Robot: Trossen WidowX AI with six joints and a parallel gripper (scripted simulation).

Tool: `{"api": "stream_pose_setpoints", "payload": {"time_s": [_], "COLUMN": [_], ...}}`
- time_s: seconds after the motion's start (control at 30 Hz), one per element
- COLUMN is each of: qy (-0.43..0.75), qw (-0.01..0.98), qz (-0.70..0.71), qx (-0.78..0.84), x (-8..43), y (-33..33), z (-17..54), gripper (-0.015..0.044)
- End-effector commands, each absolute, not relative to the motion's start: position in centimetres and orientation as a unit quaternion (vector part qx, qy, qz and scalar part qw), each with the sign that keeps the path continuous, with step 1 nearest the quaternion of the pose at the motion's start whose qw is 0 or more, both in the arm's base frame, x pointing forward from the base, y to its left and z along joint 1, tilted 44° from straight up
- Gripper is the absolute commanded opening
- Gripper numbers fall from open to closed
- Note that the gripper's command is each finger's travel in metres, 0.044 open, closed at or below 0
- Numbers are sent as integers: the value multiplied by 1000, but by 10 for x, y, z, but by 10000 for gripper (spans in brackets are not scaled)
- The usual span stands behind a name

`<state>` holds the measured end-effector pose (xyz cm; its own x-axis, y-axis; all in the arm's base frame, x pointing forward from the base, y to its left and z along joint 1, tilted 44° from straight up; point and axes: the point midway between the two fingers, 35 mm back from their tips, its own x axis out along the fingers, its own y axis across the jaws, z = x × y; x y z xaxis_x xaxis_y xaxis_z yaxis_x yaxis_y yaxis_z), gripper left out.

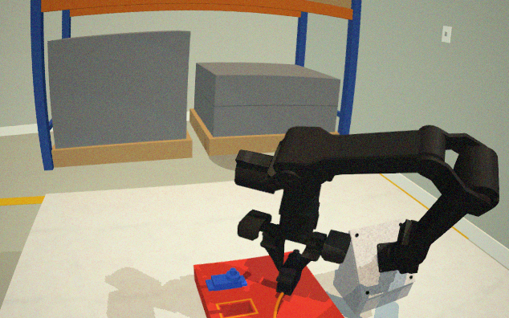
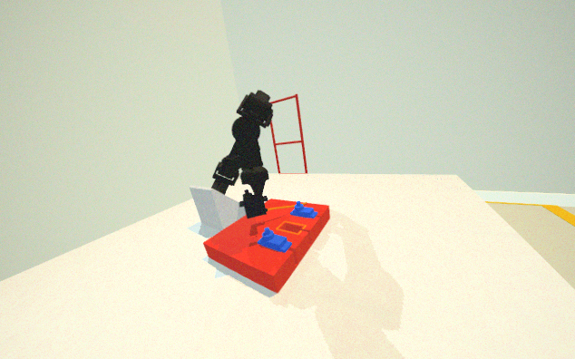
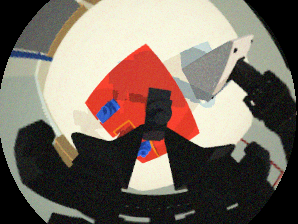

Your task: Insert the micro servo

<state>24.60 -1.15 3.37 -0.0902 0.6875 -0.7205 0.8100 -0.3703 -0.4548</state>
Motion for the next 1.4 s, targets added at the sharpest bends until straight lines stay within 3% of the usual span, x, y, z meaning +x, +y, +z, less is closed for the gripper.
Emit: {"api": "stream_pose_setpoints", "payload": {"time_s": [0.0, 0.67, 0.97, 1.37], "qy": [521, 320, 318, 318], "qw": [15, -210, -211, -211], "qz": [-521, -663, -664, -663], "qx": [676, 643, 643, 644], "x": [246, 246, 250, 295], "y": [-12, -12, -11, -4], "z": [35, 35, 35, 37], "gripper": [0, 0, 0, 0]}}
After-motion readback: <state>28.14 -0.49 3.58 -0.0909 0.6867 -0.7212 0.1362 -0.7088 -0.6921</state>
